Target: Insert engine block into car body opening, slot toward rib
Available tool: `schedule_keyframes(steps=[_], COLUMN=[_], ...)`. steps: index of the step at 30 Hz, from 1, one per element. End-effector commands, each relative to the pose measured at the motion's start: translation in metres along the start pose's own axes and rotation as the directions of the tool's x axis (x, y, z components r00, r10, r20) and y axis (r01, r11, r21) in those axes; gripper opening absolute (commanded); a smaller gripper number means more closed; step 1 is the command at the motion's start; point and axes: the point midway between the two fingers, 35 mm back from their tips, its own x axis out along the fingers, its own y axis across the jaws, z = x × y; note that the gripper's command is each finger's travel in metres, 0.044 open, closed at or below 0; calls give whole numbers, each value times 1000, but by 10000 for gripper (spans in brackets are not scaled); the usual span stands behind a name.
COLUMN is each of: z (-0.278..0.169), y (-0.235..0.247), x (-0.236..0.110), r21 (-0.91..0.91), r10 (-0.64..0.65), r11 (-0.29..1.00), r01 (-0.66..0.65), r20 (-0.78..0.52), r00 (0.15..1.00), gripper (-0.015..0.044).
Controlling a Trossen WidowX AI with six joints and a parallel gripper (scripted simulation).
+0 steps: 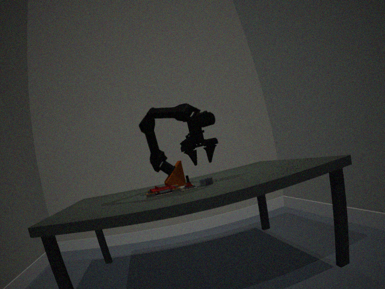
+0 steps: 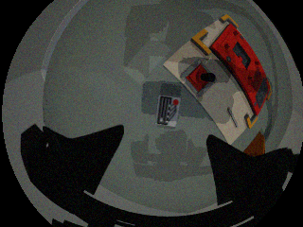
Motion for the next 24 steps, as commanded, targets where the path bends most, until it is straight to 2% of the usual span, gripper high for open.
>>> schedule_keyframes(steps=[1,4,8,24], z=[1,1,1,2], y=[-1,0,0,0], x=[1,2,34,57], r21=[25,25,26,26], r10=[-4,-4,-4,-5], r11=[1000,1000,1000,1000], r01=[4,4,4,4], r20=[8,8,9,10], r00=[1000,1000,1000,1000], gripper=[440,440,440,440])
